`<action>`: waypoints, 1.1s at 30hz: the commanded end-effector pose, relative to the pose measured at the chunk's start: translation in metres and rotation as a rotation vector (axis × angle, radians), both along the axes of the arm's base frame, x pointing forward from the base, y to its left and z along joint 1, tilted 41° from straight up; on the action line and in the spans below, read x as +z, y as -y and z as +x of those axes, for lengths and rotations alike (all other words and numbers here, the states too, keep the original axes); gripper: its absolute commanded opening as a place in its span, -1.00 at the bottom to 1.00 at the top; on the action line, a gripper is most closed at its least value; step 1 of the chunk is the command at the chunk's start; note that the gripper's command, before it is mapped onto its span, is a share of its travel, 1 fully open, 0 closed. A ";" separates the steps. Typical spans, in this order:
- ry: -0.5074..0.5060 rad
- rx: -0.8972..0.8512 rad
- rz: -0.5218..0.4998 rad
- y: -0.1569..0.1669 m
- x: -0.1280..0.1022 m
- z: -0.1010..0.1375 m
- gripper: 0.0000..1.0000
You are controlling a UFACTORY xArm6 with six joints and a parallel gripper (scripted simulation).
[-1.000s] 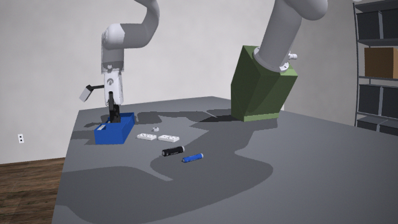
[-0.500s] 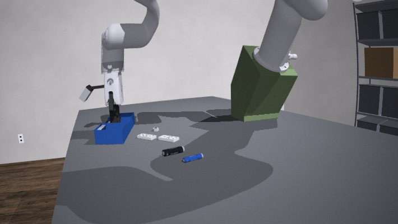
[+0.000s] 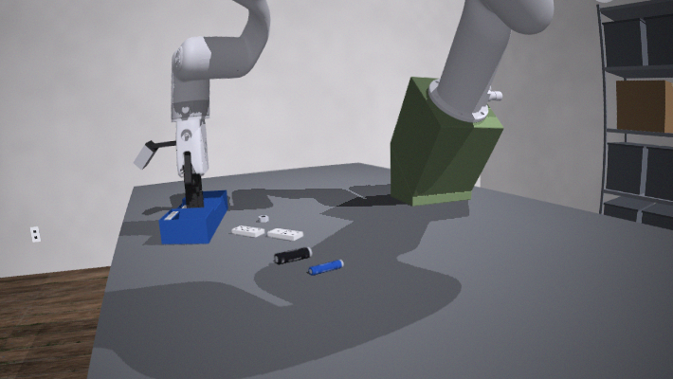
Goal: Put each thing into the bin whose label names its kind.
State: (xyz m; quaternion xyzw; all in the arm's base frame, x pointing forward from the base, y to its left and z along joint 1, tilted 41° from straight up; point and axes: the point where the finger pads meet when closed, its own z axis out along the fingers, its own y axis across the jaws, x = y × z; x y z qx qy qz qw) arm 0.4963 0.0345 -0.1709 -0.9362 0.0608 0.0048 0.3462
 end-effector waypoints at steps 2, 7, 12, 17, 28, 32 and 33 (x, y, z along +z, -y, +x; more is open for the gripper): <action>0.003 -0.002 -0.001 0.004 0.005 0.001 -0.85; 0.003 -0.002 -0.001 0.009 0.010 0.001 -0.85; 0.003 -0.002 -0.001 0.013 0.015 0.001 -0.85; 0.003 -0.002 -0.001 0.017 0.019 0.001 -0.85; 0.003 -0.002 -0.001 0.032 0.037 0.000 -0.85; 0.003 -0.002 -0.001 0.024 0.043 0.001 -0.85; 0.003 -0.002 -0.001 0.020 0.046 0.002 -0.85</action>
